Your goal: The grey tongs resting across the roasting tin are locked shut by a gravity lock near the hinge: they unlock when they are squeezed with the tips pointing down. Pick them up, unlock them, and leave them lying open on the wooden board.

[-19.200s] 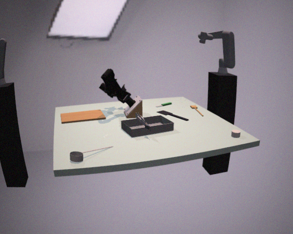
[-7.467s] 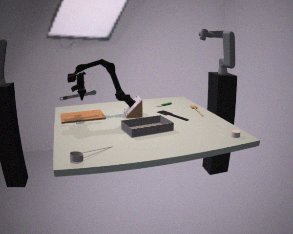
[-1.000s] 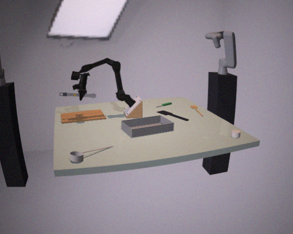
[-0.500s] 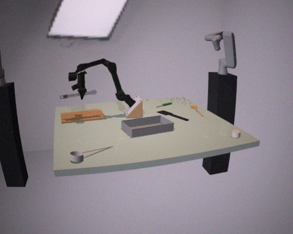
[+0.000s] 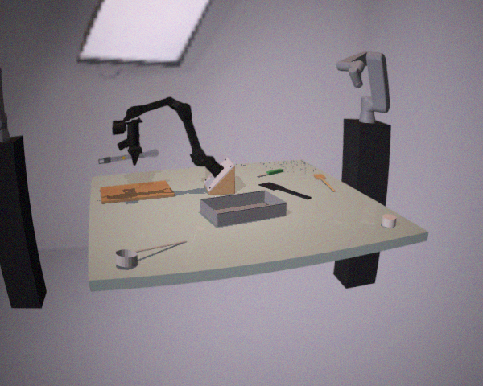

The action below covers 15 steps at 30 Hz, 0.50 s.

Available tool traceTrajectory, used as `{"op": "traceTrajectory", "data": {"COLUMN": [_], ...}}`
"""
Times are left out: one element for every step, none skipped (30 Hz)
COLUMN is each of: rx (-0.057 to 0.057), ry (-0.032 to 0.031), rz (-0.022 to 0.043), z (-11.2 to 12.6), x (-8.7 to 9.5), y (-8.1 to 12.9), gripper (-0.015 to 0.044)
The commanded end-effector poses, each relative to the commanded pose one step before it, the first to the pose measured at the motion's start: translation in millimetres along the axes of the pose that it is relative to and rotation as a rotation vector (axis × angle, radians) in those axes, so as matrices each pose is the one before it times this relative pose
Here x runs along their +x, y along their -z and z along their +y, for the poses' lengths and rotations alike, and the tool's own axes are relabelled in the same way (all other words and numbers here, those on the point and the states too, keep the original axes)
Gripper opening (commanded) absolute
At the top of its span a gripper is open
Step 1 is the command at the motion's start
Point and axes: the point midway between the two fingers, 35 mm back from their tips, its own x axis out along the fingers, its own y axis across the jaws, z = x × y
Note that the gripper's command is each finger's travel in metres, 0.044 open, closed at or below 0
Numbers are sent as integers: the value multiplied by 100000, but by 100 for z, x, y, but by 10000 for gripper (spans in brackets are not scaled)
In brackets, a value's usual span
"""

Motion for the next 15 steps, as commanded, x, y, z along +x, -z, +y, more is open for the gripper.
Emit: {"op": "traceTrajectory", "data": {"rx": [-127, -3, -3, -3, -3, -3, -3, -3, -3, -3, -3, -3, -3, -3, -3], "ry": [55, 3, 3, 3, 3, 3, 3, 3, 3, 3, 3, 3, 3, 3, 3], "rz": [18, -1, -1, -1, -1, -1, -1, -1, -1, -1, -1, -1, -1, -1, -1], "z": [47, 10, 9, 9, 8, 8, 8, 7, 7, 7, 6, 6, 5, 5, 5], "x": [713, 164, 165, 165, 165, 165, 165, 165, 165, 165, 165, 165, 165, 165, 165], "y": [-115, -25, -24, -23, -22, -21, -20, -19, -18, -17, -16, -15, -14, -13, -12], "gripper": [-150, -150, -150, -150, -150, -150, -150, -150, -150, -150, -150, -150, -150, -150, -150]}}
